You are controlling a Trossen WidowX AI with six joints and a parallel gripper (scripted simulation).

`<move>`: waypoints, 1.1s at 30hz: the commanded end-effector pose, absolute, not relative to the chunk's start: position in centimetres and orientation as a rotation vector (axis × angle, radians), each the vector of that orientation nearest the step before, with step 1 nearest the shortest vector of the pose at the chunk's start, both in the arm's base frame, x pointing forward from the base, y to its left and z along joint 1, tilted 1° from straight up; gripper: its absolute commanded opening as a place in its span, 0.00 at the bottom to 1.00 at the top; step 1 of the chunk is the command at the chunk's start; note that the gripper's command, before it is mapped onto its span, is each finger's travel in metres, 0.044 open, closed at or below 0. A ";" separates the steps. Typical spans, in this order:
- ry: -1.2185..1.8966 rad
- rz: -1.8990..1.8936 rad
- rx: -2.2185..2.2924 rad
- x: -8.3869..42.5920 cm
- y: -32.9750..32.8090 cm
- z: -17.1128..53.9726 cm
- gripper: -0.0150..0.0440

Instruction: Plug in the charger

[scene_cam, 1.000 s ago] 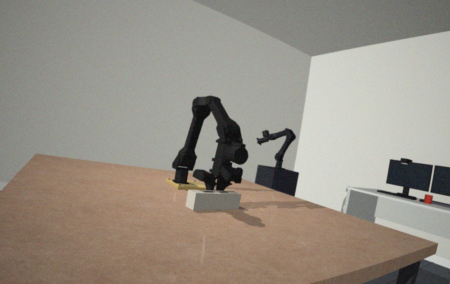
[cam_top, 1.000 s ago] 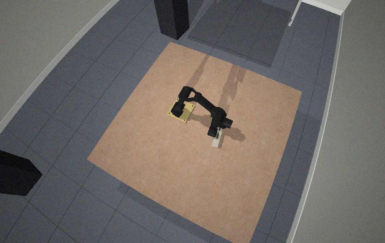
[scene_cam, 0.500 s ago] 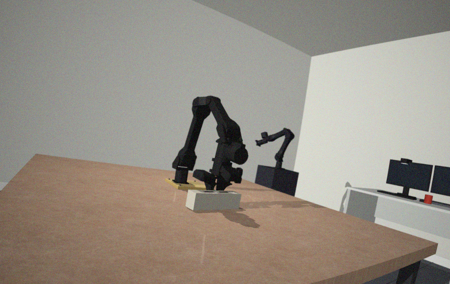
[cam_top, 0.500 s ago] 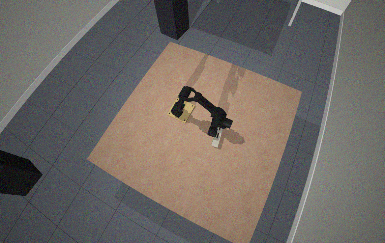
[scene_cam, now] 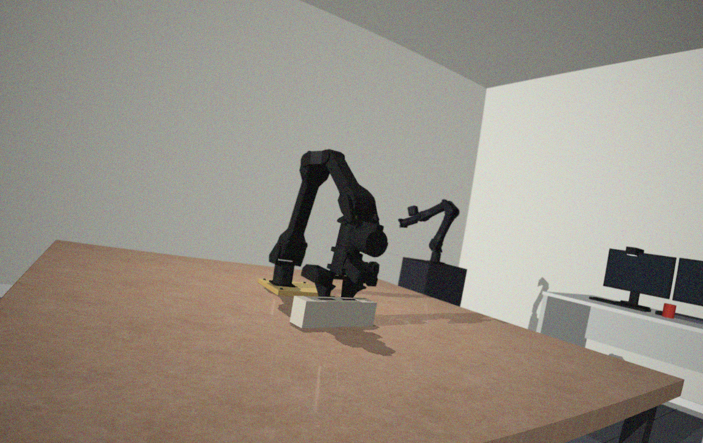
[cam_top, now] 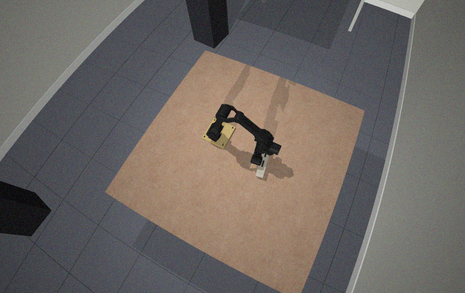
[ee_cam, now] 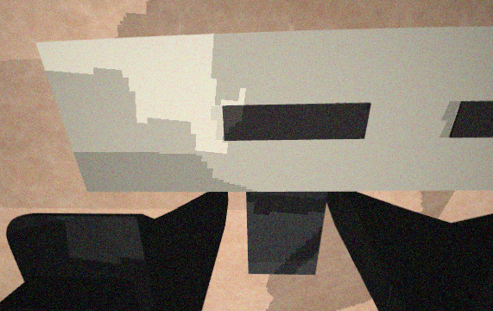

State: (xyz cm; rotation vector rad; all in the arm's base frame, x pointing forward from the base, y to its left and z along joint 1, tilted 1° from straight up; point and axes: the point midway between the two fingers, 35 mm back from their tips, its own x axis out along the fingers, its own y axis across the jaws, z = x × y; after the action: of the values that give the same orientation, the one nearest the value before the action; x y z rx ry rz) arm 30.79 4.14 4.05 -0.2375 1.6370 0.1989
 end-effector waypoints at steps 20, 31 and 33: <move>1.625 0.199 -0.236 30.4 4.0 4.0 1.00; 1.618 0.200 -0.235 30.1 3.9 4.0 1.00; 1.617 0.200 -0.235 30.0 3.9 4.0 1.00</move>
State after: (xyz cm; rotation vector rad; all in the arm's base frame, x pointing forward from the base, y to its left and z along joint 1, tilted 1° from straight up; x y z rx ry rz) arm 30.27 3.95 3.98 -0.2342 1.6216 0.1956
